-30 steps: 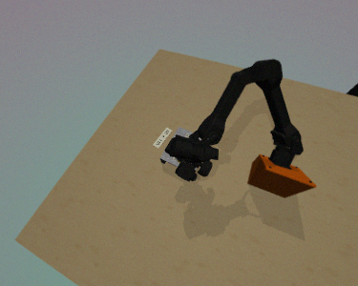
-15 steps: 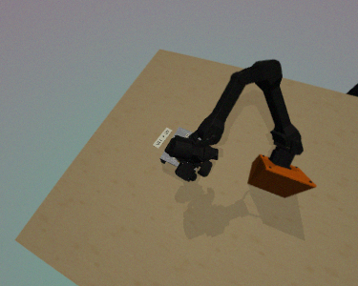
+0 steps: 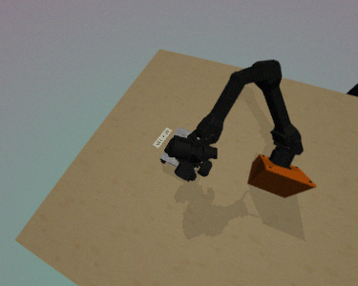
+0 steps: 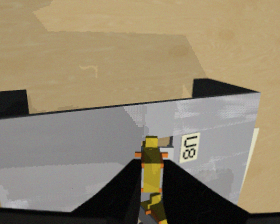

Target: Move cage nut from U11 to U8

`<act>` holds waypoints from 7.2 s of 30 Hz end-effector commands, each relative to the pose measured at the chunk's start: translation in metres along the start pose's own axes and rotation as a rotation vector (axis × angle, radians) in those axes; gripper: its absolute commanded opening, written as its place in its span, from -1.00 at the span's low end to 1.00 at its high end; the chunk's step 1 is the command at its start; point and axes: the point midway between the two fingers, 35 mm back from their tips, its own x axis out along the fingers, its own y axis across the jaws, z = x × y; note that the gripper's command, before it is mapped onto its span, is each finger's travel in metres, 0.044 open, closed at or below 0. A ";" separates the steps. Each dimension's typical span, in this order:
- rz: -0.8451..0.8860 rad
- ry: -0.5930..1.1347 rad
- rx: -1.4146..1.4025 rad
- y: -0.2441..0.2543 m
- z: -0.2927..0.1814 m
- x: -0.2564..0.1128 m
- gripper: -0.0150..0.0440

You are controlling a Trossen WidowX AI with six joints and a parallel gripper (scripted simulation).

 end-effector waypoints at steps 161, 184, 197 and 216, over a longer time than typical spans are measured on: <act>0.216 -0.002 -0.001 -0.011 0.001 0.003 -0.40; 0.246 -0.002 -0.002 -0.012 0.001 0.003 -0.40; 0.265 -0.002 -0.002 -0.012 0.001 0.004 -0.40; 0.292 -0.002 -0.003 -0.013 0.001 0.004 -0.40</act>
